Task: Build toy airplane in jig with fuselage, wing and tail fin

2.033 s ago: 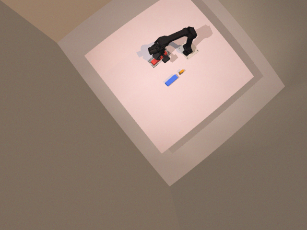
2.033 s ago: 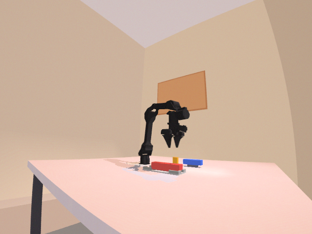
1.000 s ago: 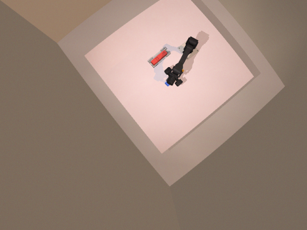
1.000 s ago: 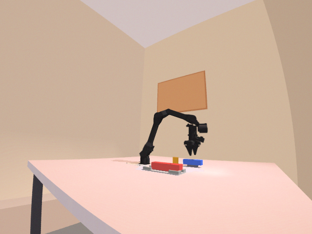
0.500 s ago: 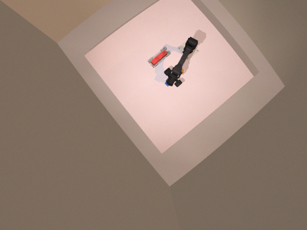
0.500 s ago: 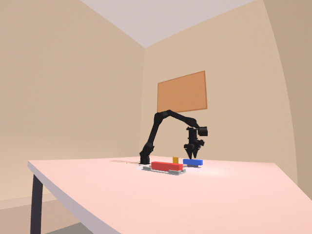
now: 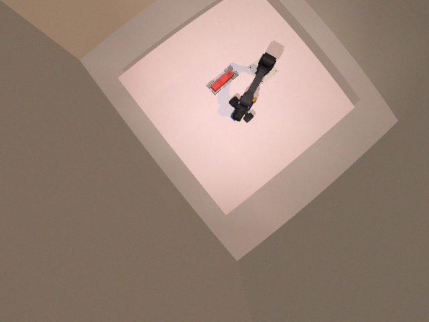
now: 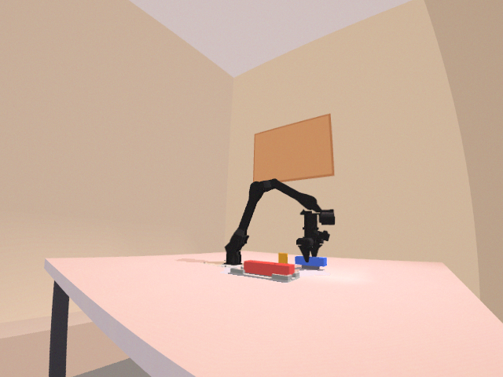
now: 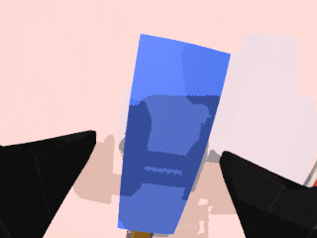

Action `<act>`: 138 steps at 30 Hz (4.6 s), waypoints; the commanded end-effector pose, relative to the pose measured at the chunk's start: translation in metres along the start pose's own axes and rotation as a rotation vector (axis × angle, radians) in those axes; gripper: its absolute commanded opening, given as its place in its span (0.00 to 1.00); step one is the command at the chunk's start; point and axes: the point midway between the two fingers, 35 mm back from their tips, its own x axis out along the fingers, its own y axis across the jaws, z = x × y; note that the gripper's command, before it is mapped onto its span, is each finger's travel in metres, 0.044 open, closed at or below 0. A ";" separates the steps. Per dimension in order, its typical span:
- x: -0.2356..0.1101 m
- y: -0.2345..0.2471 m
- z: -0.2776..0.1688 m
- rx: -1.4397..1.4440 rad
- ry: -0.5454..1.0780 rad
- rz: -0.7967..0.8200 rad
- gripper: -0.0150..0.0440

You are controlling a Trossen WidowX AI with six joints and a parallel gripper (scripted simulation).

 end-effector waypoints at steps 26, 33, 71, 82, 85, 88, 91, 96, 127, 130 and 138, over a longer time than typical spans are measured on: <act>0.001 -0.001 -0.001 0.007 0.015 0.001 0.25; -0.019 0.001 0.002 0.004 0.016 0.003 0.25; -0.118 -0.005 0.001 0.031 0.005 -0.002 0.25; -0.113 -0.039 0.007 0.230 0.001 -0.007 0.25; -0.111 -0.049 0.009 0.287 0.001 -0.008 0.25; -0.110 -0.059 0.010 0.344 0.000 -0.009 0.25; -0.108 -0.068 0.010 0.401 0.000 -0.010 0.25; -0.105 -0.085 0.011 0.495 -0.001 -0.012 0.25; -0.089 -0.184 -0.005 1.090 -0.008 -0.023 0.25; -0.087 -0.193 -0.009 1.148 -0.008 -0.024 0.25; -0.083 -0.217 -0.019 1.303 -0.011 -0.026 0.25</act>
